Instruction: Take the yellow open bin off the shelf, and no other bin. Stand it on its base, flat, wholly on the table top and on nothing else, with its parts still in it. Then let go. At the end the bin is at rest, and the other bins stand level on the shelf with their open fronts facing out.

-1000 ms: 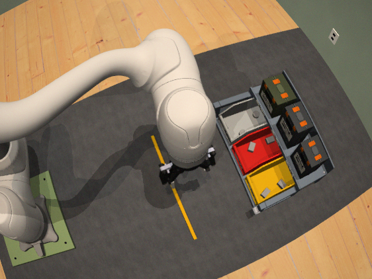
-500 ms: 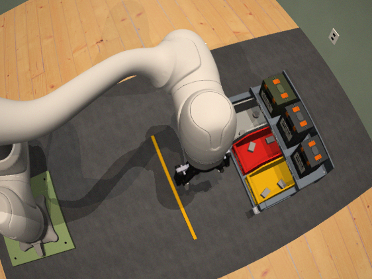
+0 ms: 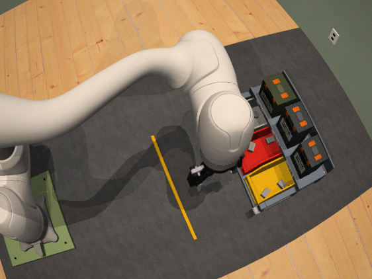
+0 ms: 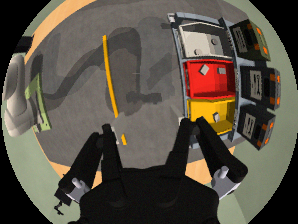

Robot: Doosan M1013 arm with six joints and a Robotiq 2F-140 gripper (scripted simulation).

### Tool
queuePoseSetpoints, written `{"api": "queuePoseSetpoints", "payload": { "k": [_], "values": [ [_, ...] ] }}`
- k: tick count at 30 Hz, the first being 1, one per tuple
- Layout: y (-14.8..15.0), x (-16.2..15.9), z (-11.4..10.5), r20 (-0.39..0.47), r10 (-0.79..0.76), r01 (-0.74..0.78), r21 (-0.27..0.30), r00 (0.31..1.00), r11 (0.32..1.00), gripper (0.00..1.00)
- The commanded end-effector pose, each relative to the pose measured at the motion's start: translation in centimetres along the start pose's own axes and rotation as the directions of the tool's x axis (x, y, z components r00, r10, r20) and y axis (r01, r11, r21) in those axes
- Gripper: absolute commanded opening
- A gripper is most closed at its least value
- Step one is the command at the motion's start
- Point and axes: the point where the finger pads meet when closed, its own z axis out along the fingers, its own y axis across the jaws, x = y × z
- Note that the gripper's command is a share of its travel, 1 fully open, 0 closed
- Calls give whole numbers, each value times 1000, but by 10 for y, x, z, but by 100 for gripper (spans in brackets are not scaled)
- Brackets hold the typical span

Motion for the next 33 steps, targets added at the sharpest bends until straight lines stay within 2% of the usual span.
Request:
{"api": "queuePoseSetpoints", "payload": {
  "k": [1, 13, 18, 30, 33],
  "values": [
    [31, -15, -1, 0, 0, 0, -2, 1000, 1000, 57],
    [31, -15, -1, 0, 0, 0, -2, 1000, 1000, 57],
    [76, -37, -1, 0, 0, 0, -2, 1000, 1000, 57],
    [76, -37, -1, 0, 0, 0, -2, 1000, 1000, 57],
    [105, -52, 0, 0, -1, 1, -2, 1000, 1000, 57]
  ]
}}
